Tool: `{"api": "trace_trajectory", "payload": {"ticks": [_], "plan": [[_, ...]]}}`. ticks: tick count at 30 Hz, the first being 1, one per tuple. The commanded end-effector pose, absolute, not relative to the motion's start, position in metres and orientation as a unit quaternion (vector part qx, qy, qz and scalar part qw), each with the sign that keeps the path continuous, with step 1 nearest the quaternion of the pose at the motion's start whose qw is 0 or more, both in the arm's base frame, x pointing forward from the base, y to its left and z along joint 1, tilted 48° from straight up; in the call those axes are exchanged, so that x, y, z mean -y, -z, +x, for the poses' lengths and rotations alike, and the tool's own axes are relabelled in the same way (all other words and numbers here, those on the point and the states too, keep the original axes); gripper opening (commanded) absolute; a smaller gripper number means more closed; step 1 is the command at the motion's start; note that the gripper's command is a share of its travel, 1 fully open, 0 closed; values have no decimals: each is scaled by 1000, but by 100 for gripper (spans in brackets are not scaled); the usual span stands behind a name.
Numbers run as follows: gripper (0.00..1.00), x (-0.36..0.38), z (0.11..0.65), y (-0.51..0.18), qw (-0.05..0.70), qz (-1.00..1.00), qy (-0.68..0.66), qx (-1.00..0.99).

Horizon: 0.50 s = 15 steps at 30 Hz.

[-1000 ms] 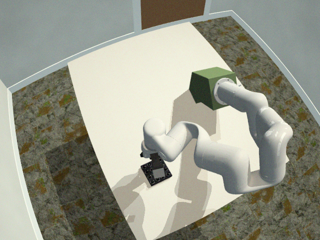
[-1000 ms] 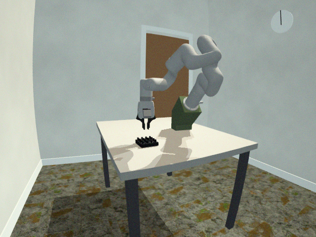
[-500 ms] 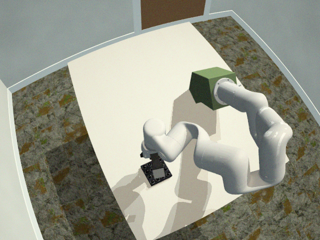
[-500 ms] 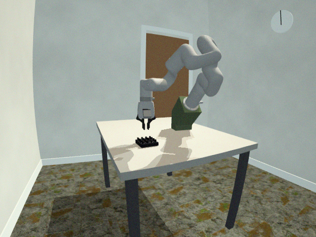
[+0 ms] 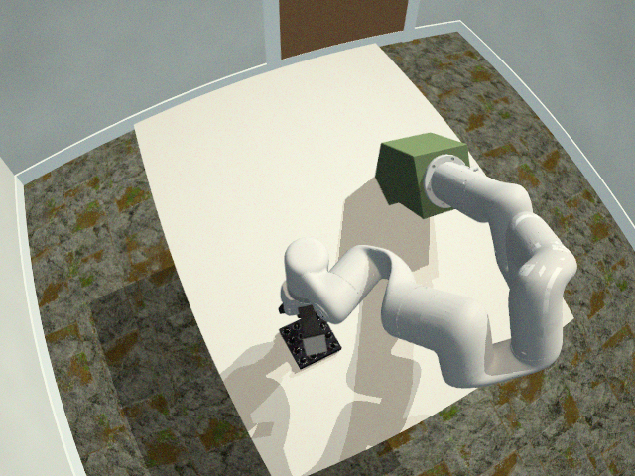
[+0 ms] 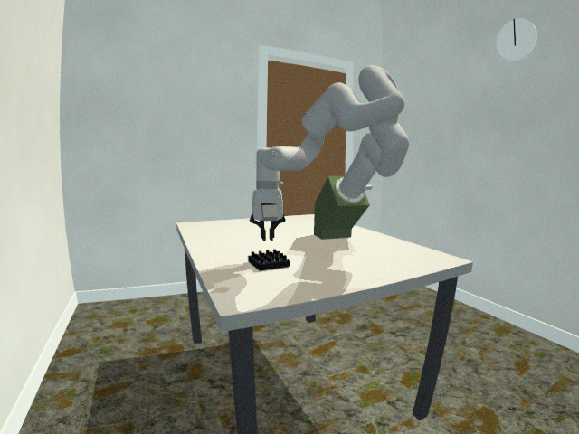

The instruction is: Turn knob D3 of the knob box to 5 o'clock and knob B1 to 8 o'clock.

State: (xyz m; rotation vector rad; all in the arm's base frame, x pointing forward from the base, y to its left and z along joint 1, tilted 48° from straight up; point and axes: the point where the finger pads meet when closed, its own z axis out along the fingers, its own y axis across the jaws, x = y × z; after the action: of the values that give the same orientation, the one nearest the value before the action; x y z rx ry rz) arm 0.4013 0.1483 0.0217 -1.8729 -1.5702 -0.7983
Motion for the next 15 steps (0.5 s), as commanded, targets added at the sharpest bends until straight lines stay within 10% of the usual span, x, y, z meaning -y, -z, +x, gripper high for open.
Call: {"api": "trace_trajectory", "payload": {"ticks": [1, 15], "plan": [[19, -152, 403, -19, 280, -699, 299, 586], [19, -163, 404, -9, 280, -699, 299, 586]]}}
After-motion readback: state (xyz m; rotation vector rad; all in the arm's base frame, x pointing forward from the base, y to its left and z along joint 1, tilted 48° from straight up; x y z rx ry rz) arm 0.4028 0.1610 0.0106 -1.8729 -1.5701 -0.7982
